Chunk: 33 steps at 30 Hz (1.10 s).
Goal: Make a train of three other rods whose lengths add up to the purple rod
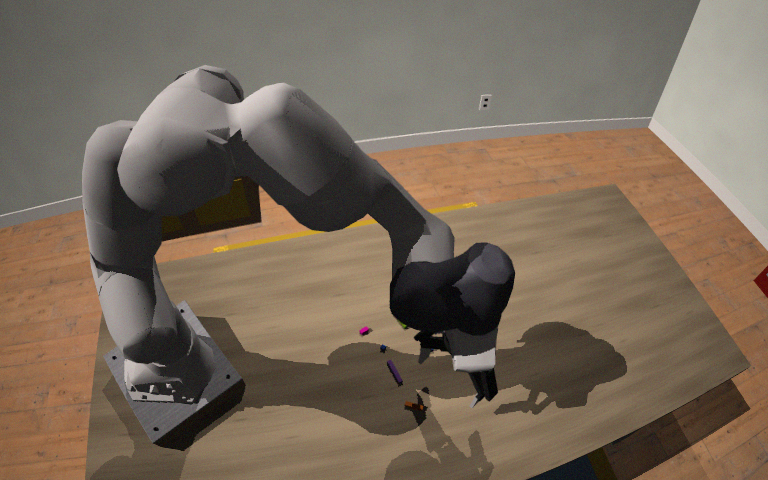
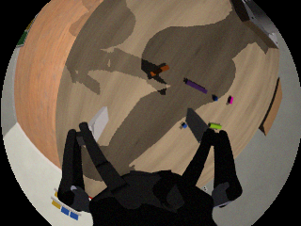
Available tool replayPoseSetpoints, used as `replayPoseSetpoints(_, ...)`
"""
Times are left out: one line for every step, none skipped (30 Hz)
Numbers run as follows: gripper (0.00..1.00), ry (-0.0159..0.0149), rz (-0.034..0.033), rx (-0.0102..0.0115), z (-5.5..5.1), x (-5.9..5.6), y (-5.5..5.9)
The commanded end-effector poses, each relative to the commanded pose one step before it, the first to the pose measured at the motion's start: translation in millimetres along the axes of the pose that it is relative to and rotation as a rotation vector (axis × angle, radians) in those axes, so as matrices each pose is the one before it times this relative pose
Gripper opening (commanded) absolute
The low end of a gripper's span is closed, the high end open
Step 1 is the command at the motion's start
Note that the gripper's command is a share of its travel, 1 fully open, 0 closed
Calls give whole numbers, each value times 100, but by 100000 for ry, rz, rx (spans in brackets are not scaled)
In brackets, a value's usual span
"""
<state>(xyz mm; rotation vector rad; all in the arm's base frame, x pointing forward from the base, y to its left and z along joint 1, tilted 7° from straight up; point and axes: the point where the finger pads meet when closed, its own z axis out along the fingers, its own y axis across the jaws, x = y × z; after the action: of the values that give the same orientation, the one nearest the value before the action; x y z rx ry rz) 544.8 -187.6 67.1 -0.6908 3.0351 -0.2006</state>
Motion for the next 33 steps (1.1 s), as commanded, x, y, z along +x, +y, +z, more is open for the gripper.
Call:
replayPoseSetpoints(100, -861, -16723, -490, -53, -121, 122)
replayPoseSetpoints(100, 0, -1773, -1, 0, -40, 46)
replayPoseSetpoints(100, 0, -1774, -1, 0, -41, 46)
replayPoseSetpoints(100, 0, 0, 0, 0, 0, 0)
replayPoseSetpoints(100, 0, 0, 0, 0, 0, 0)
replayPoseSetpoints(100, 0, -4727, -3, 1, -112, 119)
replayPoseSetpoints(100, 0, -1666, -1, 0, -41, 40)
replayPoseSetpoints(100, 0, -1757, -1, 0, -44, 42)
replayPoseSetpoints(100, 0, -1759, -1, 0, -45, 41)
replayPoseSetpoints(100, 0, -1762, -1, 0, -46, 40)
replayPoseSetpoints(100, 0, -1760, -1, 0, -46, 40)
replayPoseSetpoints(100, 0, -1759, -1, 0, -47, 39)
replayPoseSetpoints(100, 0, -1758, -1, 0, -47, 38)
replayPoseSetpoints(100, 0, -1756, -1, 0, -48, 37)
replayPoseSetpoints(100, 0, -1752, -1, 0, -49, 36)
replayPoseSetpoints(100, 0, -1751, -1, 0, -49, 35)
replayPoseSetpoints(100, 0, -1747, -1, 0, -50, 35)
replayPoseSetpoints(100, 0, -1746, -1, 0, -50, 34)
replayPoseSetpoints(100, 0, -1741, -1, 0, -50, 33)
replayPoseSetpoints(100, 0, -1740, -1, 0, -51, 32)
replayPoseSetpoints(100, 0, 0, 0, 0, 0, 0)
replayPoseSetpoints(100, 0, 0, 0, 0, 0, 0)
replayPoseSetpoints(100, -1, -4659, -2, 0, -138, 83)
replayPoseSetpoints(100, 0, -1637, -1, 0, -50, 27)
replayPoseSetpoints(100, 0, -1725, -1, 0, -53, 28)
replayPoseSetpoints(100, 0, -1730, -1, 0, -53, 27)
replayPoseSetpoints(100, 0, -1733, -1, 0, -54, 26)
replayPoseSetpoints(100, 0, -1731, -1, 0, -54, 25)
replayPoseSetpoints(100, 0, -1733, -1, 0, -55, 24)
replayPoseSetpoints(100, 0, -1733, -1, 0, -55, 23)
replayPoseSetpoints(100, 0, -1728, -1, 0, -55, 22)
replayPoseSetpoints(100, 0, -1726, -1, 0, -55, 22)
replayPoseSetpoints(100, 0, -1724, -1, 0, -56, 21)
